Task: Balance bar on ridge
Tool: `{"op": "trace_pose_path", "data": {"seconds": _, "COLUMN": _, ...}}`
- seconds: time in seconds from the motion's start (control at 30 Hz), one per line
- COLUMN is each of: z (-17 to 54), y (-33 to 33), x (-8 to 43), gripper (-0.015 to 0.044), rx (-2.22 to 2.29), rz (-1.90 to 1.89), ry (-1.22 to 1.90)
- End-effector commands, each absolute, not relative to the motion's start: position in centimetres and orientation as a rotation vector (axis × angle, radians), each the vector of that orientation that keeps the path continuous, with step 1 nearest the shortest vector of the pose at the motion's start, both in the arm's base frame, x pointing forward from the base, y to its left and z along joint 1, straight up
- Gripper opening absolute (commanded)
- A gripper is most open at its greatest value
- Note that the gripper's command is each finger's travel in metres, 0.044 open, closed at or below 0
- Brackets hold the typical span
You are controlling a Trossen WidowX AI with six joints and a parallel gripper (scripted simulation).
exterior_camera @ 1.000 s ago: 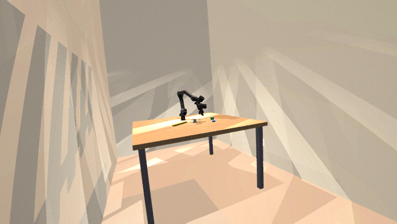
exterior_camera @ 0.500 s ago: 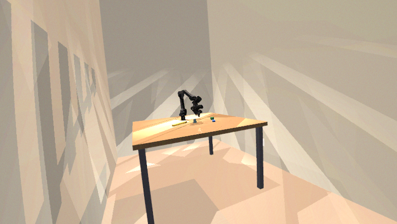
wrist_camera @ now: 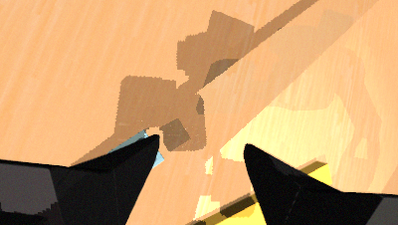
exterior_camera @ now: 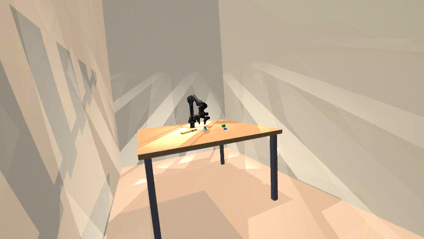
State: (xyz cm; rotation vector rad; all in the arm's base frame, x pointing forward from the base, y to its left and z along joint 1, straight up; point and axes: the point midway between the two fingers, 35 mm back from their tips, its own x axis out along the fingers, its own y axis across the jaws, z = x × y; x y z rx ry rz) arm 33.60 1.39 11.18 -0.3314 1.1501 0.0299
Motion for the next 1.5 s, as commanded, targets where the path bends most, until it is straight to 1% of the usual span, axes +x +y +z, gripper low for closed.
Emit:
{"op": "trace_pose_path", "data": {"seconds": 0.0, "z": 11.3, "y": 0.0, "x": 33.5, "gripper": 0.0315, "rx": -0.216, "rz": -0.04, "ry": 1.182}}
{"op": "trace_pose_path", "data": {"seconds": 0.5, "z": 11.3, "y": -5.8, "x": 30.9, "gripper": 0.0315, "rx": 0.255, "rz": -0.371, "ry": 1.331}}
{"op": "trace_pose_path", "data": {"seconds": 1.0, "z": 11.8, "y": -10.5, "x": 27.3, "gripper": 0.0315, "rx": 0.74, "rz": -0.74, "ry": 1.402}}
{"op": "trace_pose_path", "data": {"seconds": 1.23, "z": 11.5, "y": -10.7, "x": 27.2, "gripper": 0.0315, "rx": 0.762, "rz": -0.757, "ry": 1.403}}
{"op": "trace_pose_path", "data": {"seconds": 1.47, "z": 7.8, "y": -10.7, "x": 27.3, "gripper": 0.0315, "rx": 0.762, "rz": -0.757, "ry": 1.404}}
